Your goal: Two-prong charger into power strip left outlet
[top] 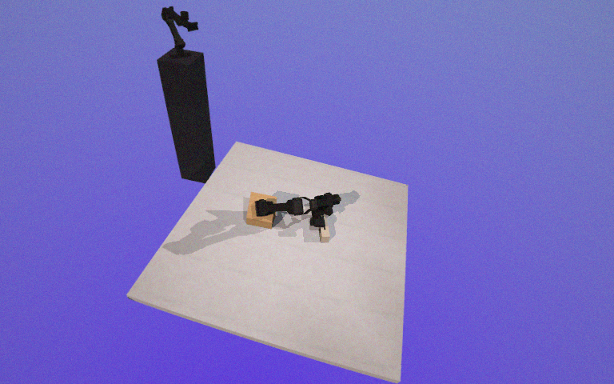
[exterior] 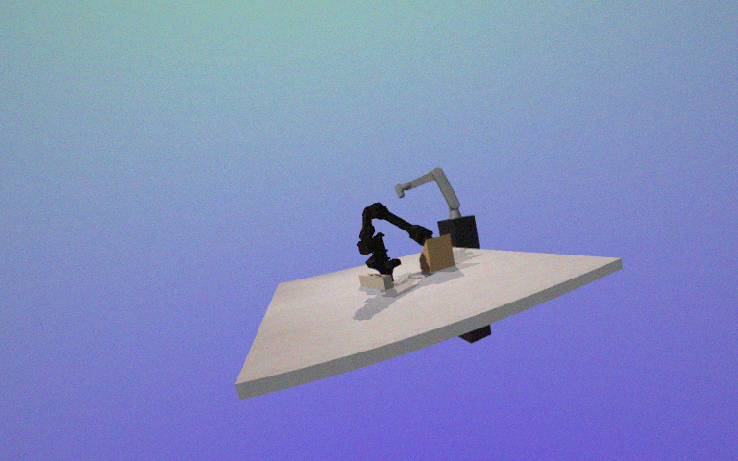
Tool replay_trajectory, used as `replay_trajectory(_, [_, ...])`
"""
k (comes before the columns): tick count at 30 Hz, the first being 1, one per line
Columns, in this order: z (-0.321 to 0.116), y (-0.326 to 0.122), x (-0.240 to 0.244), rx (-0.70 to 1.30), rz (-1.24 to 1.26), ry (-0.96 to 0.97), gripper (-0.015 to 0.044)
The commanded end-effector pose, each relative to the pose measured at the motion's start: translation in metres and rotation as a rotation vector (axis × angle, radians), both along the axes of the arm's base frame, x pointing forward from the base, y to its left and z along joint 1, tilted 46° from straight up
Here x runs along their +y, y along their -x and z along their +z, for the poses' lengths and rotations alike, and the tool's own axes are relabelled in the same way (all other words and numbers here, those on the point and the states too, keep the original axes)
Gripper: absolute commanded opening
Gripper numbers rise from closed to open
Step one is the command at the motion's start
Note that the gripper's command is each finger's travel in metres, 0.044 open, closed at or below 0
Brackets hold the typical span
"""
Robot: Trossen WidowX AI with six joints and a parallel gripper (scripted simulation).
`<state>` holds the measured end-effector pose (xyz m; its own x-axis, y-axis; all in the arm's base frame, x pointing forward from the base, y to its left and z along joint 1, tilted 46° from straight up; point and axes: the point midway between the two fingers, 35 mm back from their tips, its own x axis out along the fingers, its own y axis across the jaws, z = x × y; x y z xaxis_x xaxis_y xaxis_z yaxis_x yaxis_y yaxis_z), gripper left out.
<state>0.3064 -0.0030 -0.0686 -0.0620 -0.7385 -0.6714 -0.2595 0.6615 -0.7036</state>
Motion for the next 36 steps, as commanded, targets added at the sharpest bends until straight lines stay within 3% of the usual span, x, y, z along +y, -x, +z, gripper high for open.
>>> replay_trajectory(1, [0.0010, -0.0086, 0.0041, -0.032, 0.007, -0.011, 0.0000])
replay_trajectory(36, [0.0007, -0.0066, 0.0024, -0.032, 0.007, -0.011, 0.0000])
